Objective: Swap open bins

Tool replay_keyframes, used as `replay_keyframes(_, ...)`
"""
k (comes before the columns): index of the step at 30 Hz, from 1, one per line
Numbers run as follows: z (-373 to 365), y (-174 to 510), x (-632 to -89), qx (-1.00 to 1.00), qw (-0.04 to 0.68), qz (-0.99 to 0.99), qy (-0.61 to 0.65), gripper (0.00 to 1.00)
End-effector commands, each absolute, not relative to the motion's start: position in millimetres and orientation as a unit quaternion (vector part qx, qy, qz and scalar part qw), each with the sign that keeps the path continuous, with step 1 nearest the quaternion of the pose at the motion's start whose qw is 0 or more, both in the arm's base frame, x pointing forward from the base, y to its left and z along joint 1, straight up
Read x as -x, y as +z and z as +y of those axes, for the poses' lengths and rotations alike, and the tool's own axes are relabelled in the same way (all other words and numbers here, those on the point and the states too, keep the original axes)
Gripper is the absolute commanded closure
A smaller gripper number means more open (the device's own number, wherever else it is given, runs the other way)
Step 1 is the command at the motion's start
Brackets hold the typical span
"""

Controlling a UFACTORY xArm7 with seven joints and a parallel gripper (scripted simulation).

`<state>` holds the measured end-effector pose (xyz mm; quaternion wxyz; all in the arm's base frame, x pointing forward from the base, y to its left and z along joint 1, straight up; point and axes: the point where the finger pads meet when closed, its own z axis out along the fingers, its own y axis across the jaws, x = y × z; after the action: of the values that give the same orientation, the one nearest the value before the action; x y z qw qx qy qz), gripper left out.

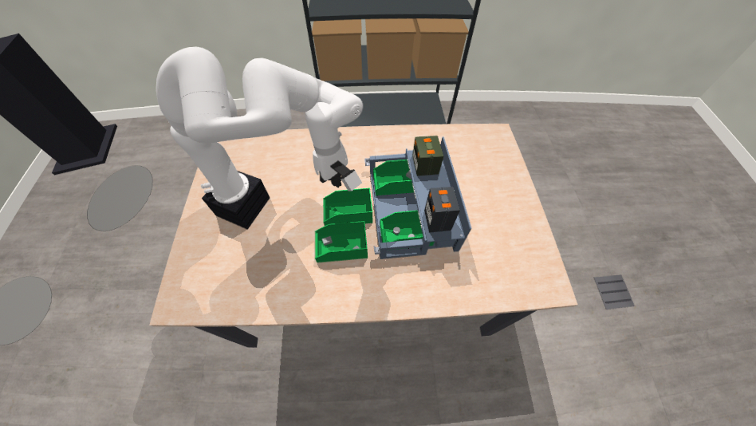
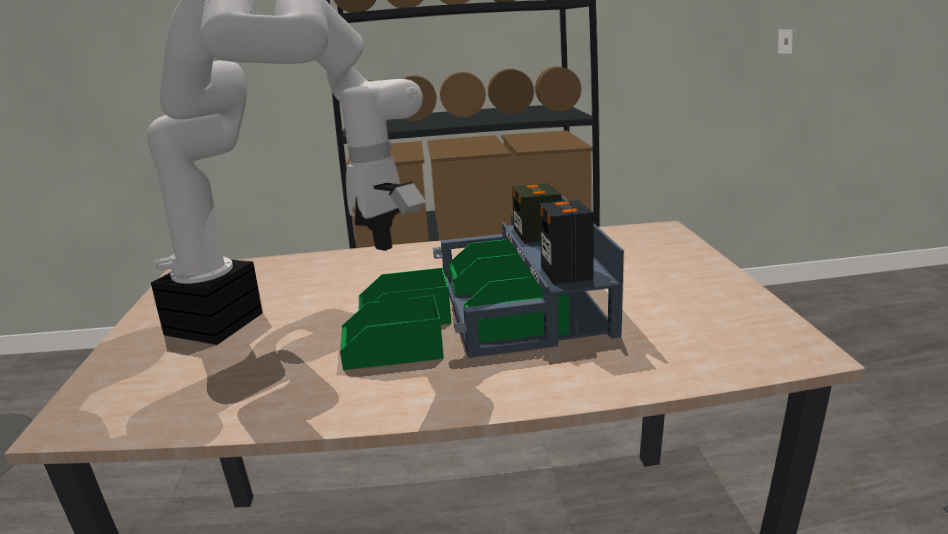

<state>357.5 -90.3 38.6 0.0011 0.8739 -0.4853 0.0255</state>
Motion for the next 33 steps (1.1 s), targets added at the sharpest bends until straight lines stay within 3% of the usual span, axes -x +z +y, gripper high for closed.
replay_keyframes(1, -81.1, 55.9, -383.8, -0.933, -0.001, -0.359, 0.017, 1.0)
replay_keyframes(8, -79.0, 60.2, -389.6, -0.982, 0.002, -0.19, 0.019, 1.0)
replay_keyframes(9, -79.0, 60.2, -389.6, -0.985, 0.002, -0.171, 0.018, 0.74)
replay_keyframes(14, -79.0, 60.2, -389.6, -0.997, -0.002, -0.074, 0.001, 0.74)
replay_keyframes(33, -79.0, 60.2, -389.6, -0.997, -0.002, -0.074, 0.001, 0.74)
